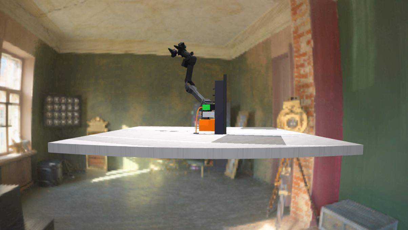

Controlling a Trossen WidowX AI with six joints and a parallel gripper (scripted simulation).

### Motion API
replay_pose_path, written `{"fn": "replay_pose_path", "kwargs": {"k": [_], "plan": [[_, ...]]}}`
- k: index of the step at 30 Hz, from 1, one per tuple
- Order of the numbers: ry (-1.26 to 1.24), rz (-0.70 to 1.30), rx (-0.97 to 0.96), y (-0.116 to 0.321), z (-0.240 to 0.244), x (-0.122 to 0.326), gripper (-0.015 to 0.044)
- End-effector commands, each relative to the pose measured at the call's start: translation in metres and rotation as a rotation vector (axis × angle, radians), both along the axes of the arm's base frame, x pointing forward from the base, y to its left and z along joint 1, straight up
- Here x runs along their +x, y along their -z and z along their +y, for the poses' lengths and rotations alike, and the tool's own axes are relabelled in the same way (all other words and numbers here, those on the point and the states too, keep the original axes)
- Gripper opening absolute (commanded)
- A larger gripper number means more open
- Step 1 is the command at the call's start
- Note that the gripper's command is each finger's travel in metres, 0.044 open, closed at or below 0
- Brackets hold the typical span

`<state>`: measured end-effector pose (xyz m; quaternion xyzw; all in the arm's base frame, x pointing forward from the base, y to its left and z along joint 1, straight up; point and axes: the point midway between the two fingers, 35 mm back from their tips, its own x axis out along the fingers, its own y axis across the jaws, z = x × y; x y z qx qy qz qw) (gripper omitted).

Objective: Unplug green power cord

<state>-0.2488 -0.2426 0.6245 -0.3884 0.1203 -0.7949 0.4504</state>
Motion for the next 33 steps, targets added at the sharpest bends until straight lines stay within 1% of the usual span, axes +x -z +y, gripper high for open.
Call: {"fn": "replay_pose_path", "kwargs": {"k": [1,4,9,14,21,27,33], "plan": [[0.003,0.006,-0.003,-0.001,0.001,0.001,0.0374],[0.042,0.091,-0.041,-0.017,0.016,0.013,0.0295],[0.176,0.364,-0.162,-0.06,0.064,0.062,0.0164],[0.301,0.604,-0.272,-0.089,0.105,0.115,0.016],[0.508,0.984,-0.456,-0.11,0.163,0.216,0.016],[0.677,1.29,-0.618,-0.102,0.199,0.308,0.016],[0.84,1.581,-0.774,-0.073,0.218,0.395,0.016]]}}
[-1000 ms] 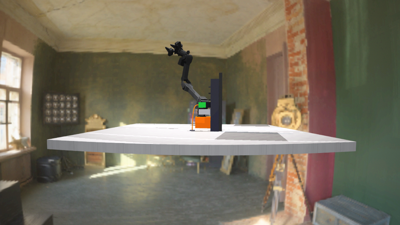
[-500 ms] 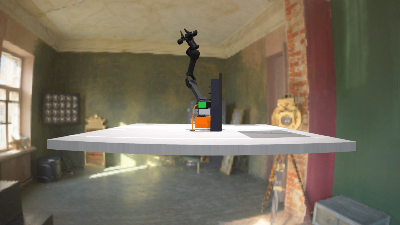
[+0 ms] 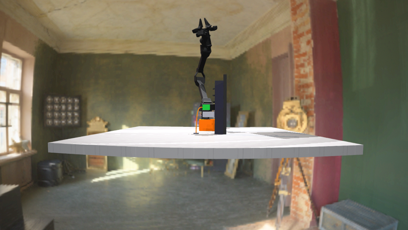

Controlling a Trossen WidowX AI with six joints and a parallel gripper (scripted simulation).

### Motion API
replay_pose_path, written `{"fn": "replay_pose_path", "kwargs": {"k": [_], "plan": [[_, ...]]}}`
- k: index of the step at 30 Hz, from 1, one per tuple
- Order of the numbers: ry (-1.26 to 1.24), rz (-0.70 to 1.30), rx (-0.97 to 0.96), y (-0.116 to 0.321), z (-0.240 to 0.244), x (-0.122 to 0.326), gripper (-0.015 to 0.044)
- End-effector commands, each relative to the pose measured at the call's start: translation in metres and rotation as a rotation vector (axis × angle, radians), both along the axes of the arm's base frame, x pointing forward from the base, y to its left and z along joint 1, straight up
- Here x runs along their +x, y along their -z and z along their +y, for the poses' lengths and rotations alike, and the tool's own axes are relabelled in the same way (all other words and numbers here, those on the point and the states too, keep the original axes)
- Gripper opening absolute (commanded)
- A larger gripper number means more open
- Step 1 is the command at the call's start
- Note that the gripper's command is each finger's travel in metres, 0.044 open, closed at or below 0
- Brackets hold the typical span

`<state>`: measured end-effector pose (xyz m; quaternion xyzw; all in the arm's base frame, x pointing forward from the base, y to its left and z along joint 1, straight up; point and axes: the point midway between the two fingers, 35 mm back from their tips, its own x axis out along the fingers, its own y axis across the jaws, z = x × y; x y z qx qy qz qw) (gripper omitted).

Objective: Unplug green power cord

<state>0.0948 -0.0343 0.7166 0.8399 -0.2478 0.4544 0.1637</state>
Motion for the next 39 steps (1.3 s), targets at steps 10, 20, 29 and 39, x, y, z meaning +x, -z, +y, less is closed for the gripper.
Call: {"fn": "replay_pose_path", "kwargs": {"k": [10,20,29,39], "plan": [[0.22,0.529,-0.259,0.077,0.011,0.146,0.016],[0.282,1.072,-0.505,0.203,0.0,0.247,0.016],[0.205,1.604,-0.723,0.348,-0.025,0.284,0.016],[-0.118,2.174,-0.912,0.5,-0.047,0.246,0.016]]}}
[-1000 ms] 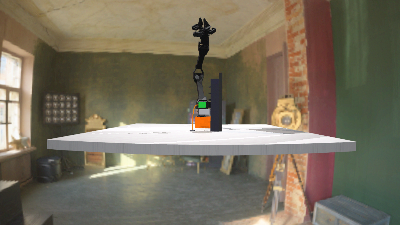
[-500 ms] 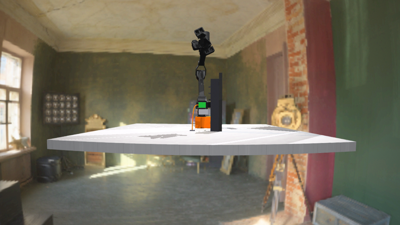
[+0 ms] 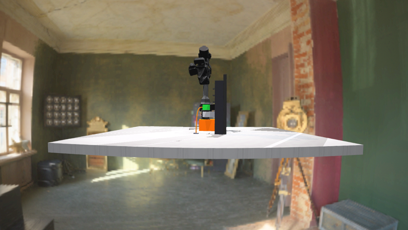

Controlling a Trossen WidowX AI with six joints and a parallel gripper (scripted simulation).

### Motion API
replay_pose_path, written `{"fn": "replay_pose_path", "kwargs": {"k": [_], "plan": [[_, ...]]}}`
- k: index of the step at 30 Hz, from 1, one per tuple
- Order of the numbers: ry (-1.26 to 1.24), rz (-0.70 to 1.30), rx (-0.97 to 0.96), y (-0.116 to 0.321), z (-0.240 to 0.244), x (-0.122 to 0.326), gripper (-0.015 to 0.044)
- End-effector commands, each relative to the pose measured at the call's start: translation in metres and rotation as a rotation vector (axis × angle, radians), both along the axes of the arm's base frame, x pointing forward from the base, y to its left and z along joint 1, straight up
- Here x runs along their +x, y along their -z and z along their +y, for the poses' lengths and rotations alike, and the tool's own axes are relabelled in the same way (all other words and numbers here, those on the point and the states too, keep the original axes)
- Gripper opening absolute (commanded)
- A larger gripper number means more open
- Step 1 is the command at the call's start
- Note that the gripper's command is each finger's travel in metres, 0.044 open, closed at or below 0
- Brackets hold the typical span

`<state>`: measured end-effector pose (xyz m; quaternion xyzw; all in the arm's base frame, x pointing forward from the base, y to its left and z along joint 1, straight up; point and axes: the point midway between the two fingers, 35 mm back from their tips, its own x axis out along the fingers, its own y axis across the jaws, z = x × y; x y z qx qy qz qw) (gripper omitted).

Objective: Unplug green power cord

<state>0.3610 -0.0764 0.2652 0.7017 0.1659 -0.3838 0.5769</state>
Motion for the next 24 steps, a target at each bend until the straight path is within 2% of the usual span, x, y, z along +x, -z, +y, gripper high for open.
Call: {"fn": "replay_pose_path", "kwargs": {"k": [1,8,24], "plan": [[-0.048,0.29,0.04,0.062,-0.006,-0.028,0.016],[-0.131,0.701,0.171,0.126,-0.005,-0.091,0.016],[-0.133,0.71,0.176,0.127,0.0,-0.09,0.016]]}}
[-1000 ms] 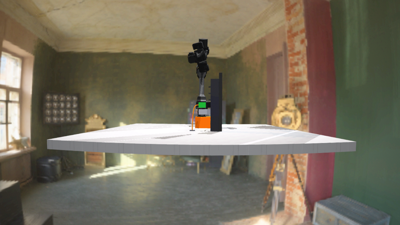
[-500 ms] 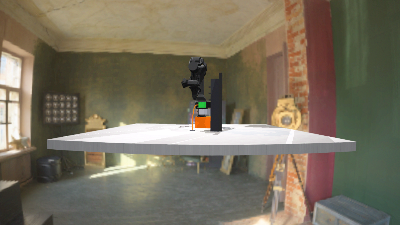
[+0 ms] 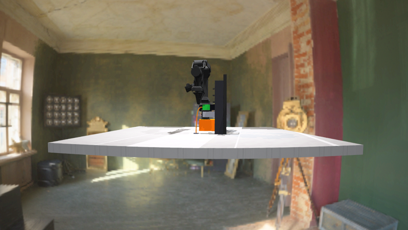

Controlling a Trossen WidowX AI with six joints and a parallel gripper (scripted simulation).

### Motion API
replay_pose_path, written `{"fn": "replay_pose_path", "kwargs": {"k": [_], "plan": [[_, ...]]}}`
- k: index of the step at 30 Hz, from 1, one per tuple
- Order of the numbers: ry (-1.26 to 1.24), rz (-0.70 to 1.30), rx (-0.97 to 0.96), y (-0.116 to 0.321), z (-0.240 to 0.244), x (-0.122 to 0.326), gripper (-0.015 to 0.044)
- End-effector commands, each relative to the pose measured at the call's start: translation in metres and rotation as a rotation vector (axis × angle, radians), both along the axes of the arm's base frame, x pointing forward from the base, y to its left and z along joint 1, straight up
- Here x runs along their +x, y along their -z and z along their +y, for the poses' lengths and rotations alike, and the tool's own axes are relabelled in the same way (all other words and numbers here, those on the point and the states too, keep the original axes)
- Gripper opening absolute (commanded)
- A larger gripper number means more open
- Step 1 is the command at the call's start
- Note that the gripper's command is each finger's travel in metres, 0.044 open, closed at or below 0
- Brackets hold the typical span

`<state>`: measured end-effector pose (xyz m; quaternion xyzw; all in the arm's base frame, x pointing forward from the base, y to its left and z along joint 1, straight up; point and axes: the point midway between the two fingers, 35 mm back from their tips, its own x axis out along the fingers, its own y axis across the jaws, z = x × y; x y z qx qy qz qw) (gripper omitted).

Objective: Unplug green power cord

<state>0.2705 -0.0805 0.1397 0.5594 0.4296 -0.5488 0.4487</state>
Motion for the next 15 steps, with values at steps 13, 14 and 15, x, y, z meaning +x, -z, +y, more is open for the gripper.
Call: {"fn": "replay_pose_path", "kwargs": {"k": [13,14,15], "plan": [[0.0,0.007,0.01,0.002,0.025,0.005,0.016],[0.0,0.007,0.01,0.002,0.027,0.005,0.016],[0.0,0.007,0.01,0.002,0.028,0.006,0.016]]}}
